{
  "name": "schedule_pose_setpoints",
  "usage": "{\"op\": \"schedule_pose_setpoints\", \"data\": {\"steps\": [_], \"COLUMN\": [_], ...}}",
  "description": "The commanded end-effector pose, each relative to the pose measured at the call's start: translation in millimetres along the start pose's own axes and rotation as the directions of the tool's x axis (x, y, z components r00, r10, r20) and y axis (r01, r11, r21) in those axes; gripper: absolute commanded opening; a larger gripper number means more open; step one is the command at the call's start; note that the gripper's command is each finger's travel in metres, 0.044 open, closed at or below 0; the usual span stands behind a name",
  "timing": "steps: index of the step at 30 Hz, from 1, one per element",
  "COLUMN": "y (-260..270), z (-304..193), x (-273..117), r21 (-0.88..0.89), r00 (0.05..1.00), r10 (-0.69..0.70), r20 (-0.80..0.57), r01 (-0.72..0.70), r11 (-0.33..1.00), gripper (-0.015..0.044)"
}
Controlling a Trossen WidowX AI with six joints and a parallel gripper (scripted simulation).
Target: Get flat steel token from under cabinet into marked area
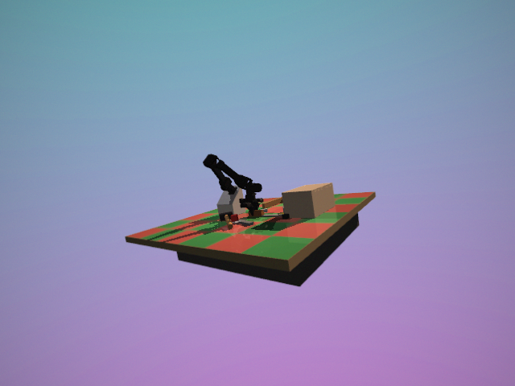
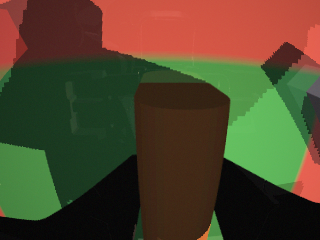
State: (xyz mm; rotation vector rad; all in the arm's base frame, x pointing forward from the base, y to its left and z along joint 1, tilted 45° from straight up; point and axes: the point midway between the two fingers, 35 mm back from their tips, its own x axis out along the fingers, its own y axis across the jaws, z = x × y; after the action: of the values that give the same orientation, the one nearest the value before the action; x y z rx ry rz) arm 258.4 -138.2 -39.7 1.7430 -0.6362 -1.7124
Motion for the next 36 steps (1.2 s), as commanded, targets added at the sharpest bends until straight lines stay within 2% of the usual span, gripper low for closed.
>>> {"op": "schedule_pose_setpoints", "data": {"steps": [1,17,36], "y": [-1,2,10], "z": [9,27,21], "x": [1,1,-3], "r21": [-0.009,-0.01,-0.01], "r00": [1.0,1.0,1.0], "r10": [-0.004,-0.003,-0.002], "r20": [0.008,0.009,0.005], "r01": [0.004,0.003,0.002], "r11": [1.0,1.0,1.0], "gripper": [0.0,0.0,0.0]}}
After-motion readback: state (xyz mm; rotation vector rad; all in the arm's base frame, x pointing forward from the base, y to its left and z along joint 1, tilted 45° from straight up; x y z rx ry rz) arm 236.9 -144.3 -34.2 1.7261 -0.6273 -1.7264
